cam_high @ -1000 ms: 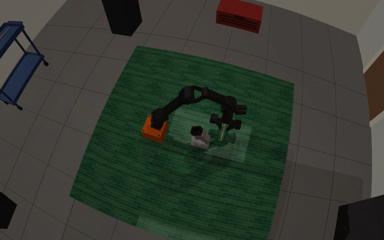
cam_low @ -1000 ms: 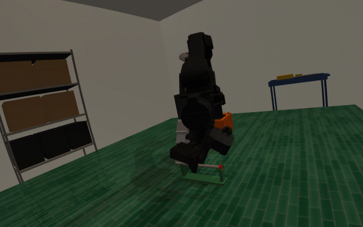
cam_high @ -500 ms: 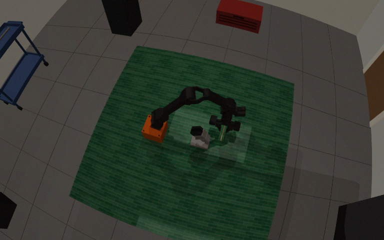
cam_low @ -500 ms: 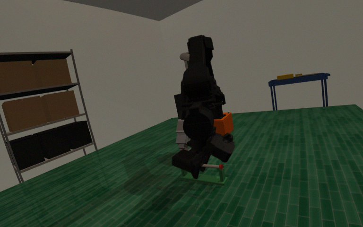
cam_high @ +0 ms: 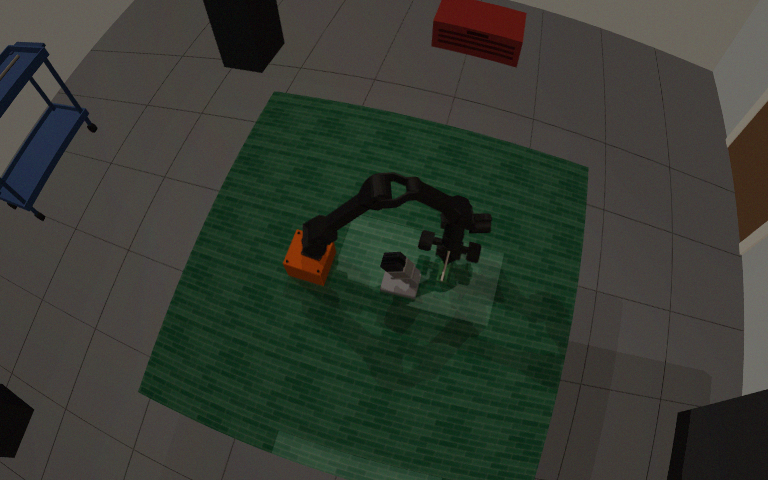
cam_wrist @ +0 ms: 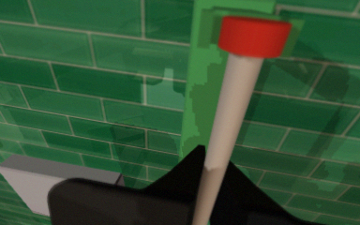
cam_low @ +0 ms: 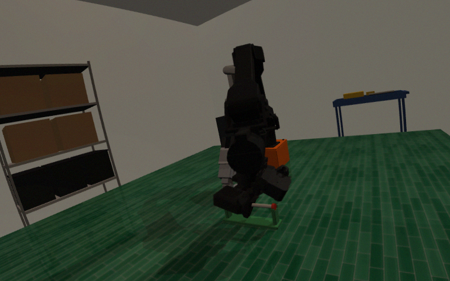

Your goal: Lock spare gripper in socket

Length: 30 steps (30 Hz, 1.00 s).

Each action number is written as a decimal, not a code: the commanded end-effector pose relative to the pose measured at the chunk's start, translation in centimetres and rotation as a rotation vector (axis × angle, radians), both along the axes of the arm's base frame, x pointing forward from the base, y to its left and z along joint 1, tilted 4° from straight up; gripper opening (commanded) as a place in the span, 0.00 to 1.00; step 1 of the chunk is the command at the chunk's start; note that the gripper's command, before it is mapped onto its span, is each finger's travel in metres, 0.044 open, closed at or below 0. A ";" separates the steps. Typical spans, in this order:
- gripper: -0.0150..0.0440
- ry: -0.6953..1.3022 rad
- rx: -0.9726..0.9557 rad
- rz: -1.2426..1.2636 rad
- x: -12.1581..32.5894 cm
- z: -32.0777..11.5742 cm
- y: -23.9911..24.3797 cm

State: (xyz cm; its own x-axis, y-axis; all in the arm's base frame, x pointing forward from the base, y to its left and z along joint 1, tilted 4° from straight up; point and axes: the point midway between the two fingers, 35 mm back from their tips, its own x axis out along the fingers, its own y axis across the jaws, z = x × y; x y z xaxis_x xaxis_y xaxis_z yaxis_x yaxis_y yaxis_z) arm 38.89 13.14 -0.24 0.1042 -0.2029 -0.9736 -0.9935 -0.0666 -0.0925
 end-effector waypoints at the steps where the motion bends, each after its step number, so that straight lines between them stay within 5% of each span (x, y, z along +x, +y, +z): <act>1: 0.25 0.001 -0.003 0.004 0.0 0.0 -0.1; 19: 0.25 0.000 -0.003 0.004 -0.6 6.8 -0.4; 30: 0.25 0.005 -0.002 0.001 -0.6 6.2 -0.4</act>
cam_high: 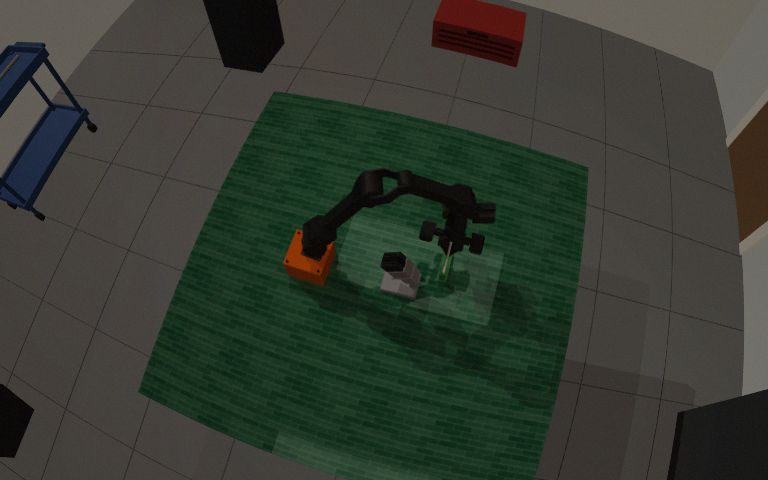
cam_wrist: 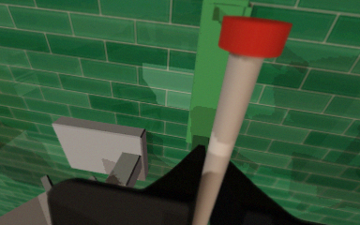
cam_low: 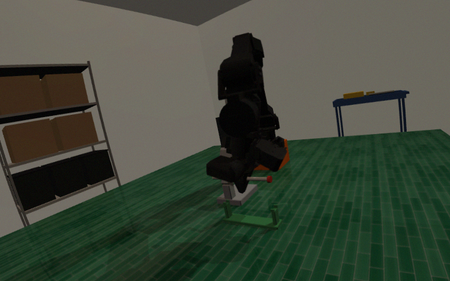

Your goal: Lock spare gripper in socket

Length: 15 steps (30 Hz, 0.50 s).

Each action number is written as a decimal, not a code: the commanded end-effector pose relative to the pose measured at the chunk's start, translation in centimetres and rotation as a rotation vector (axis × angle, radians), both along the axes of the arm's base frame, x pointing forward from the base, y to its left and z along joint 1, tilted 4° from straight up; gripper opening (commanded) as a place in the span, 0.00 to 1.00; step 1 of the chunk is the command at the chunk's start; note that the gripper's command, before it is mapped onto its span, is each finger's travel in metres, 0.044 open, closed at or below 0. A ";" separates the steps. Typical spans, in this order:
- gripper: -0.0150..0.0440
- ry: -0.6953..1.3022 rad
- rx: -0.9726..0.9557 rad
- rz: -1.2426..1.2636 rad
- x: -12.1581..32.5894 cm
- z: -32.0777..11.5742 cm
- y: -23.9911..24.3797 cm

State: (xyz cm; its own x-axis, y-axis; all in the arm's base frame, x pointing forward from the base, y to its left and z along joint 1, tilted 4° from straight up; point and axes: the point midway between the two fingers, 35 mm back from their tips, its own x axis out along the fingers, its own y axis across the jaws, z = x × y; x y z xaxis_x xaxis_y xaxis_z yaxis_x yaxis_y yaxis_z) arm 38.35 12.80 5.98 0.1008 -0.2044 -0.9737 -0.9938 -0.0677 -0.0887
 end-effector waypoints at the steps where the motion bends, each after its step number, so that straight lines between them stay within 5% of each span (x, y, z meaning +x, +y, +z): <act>1: 0.25 0.002 -0.001 0.000 0.0 -0.1 0.0; 15: 0.25 0.006 0.002 0.006 -3.9 0.9 0.7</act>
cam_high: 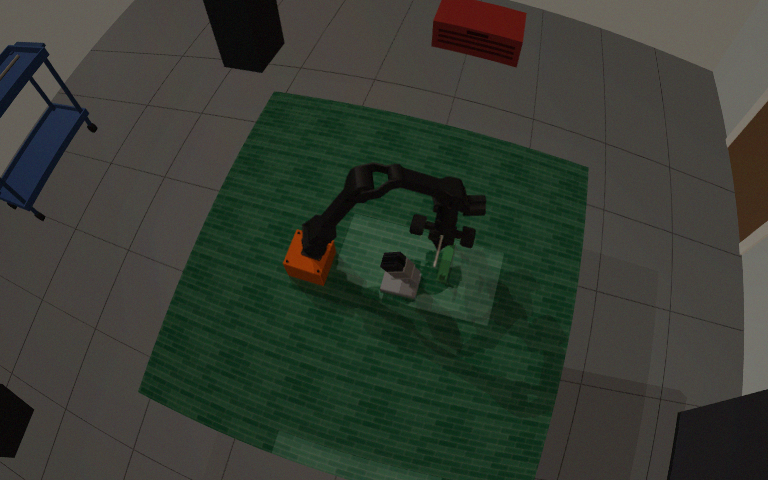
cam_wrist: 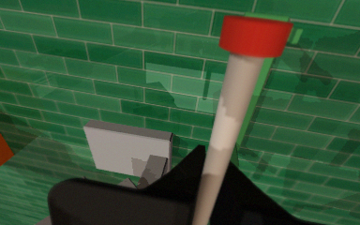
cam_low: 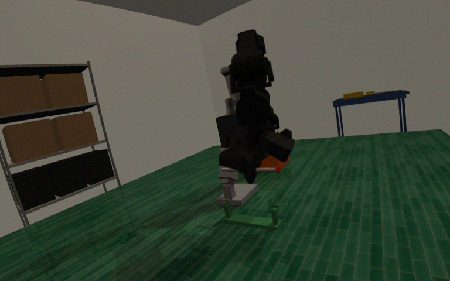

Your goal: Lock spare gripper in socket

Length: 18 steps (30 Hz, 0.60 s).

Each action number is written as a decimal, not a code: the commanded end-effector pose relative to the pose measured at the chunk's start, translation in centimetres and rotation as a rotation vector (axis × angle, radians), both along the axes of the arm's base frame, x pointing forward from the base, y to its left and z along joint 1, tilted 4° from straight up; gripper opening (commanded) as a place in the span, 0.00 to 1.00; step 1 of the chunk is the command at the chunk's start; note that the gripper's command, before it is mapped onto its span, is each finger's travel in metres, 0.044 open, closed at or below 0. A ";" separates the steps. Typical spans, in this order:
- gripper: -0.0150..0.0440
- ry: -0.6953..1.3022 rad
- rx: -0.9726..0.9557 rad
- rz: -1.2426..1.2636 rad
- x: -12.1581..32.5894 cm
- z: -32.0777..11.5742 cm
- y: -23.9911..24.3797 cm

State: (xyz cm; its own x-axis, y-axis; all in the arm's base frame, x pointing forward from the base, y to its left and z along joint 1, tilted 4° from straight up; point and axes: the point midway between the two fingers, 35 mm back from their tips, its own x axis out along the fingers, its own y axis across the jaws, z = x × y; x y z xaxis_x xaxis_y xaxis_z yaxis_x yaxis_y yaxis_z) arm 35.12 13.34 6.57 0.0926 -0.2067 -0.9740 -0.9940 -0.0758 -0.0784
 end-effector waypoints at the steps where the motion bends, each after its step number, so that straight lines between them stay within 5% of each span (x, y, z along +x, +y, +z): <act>1: 0.25 -0.004 0.006 -0.001 -1.0 0.4 0.2; 18: 0.25 0.011 0.008 0.009 -6.3 1.0 0.3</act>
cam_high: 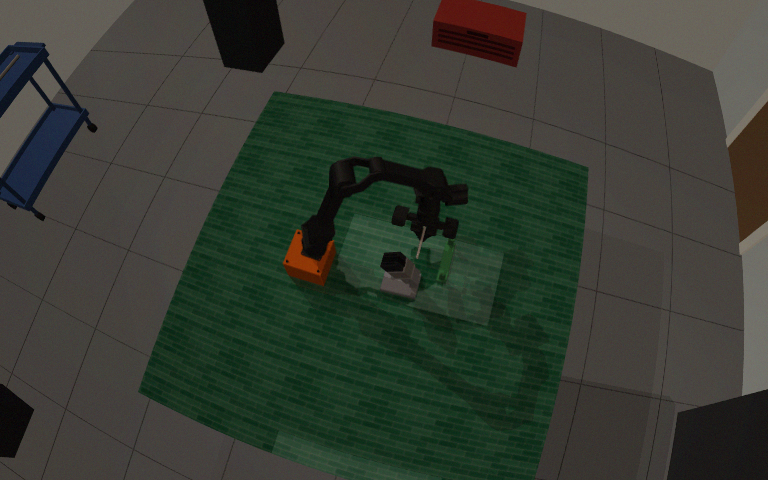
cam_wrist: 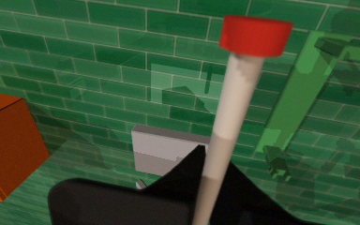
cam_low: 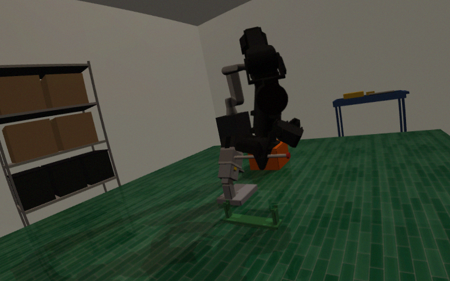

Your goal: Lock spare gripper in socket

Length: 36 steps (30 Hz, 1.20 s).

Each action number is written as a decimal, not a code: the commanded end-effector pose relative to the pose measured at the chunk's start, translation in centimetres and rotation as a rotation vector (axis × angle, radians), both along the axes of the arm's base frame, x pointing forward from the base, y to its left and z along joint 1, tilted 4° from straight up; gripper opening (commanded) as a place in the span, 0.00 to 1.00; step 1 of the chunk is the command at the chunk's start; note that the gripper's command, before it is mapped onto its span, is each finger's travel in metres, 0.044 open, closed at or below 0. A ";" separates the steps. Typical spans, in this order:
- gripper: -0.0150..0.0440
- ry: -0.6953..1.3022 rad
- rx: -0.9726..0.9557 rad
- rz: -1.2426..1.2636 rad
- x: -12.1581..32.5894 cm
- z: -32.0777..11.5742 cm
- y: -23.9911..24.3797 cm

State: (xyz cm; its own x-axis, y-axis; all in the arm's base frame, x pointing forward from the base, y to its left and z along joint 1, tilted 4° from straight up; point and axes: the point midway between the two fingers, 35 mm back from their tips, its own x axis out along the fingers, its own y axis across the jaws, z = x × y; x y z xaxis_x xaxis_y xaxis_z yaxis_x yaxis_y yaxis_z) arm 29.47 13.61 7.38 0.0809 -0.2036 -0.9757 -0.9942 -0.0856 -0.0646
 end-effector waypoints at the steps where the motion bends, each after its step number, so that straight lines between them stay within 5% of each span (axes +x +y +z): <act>1: 0.25 -0.001 0.006 -0.001 -0.9 0.2 0.0; 17: 0.25 0.001 0.006 -0.002 -0.8 -5.1 0.3; 36: 0.25 0.008 0.006 -0.002 -0.6 -4.9 -1.0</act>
State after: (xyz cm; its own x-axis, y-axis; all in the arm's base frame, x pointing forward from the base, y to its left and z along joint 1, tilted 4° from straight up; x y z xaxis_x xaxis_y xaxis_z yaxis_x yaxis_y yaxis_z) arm 28.81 12.76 2.40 0.0705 -0.2014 -0.9770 -0.9951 -0.0822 -0.0549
